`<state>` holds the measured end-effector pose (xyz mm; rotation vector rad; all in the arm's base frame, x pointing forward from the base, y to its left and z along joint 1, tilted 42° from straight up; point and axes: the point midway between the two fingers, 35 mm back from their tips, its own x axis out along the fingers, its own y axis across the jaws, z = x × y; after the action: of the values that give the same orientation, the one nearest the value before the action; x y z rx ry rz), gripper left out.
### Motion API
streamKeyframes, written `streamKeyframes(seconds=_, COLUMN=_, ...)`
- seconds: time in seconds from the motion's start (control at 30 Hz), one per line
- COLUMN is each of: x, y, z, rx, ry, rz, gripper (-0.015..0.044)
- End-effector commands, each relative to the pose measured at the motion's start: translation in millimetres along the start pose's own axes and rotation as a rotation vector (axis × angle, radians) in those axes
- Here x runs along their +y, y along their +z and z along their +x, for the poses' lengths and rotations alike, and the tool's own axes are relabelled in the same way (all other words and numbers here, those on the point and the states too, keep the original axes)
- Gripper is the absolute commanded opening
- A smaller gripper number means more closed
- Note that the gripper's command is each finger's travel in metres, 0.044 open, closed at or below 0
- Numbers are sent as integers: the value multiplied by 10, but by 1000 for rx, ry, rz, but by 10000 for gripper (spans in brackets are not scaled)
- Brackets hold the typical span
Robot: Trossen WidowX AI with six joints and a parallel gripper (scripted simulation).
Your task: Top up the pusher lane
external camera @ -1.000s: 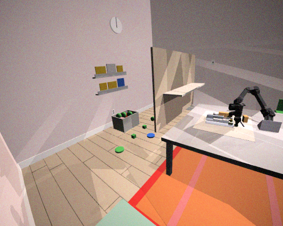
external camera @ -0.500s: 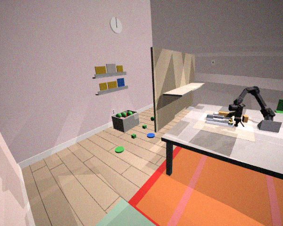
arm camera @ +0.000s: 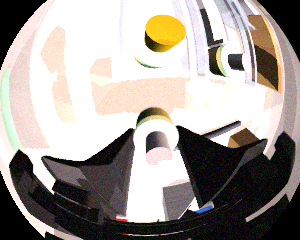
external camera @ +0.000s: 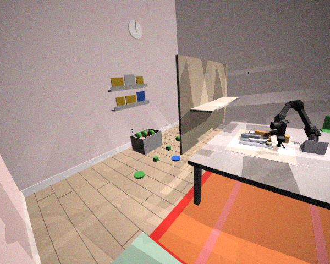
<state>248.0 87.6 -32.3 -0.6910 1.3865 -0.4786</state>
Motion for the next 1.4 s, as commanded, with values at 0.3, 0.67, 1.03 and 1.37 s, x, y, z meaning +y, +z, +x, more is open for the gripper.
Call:
streamKeyframes(seconds=0.3, x=2, y=146, z=-680, rx=-10, ry=33, rz=45, gripper=0)
streamKeyframes(seconds=0.67, x=-185, y=212, z=-757, rx=-10, ry=43, rz=35, gripper=0)
streamKeyframes(seconds=1.03, x=-730, y=292, z=-389, rx=-12, ry=36, rz=-20, gripper=0)
streamKeyframes(seconds=1.37, x=-849, y=293, z=-207, rx=-12, ry=30, rz=-32, gripper=0)
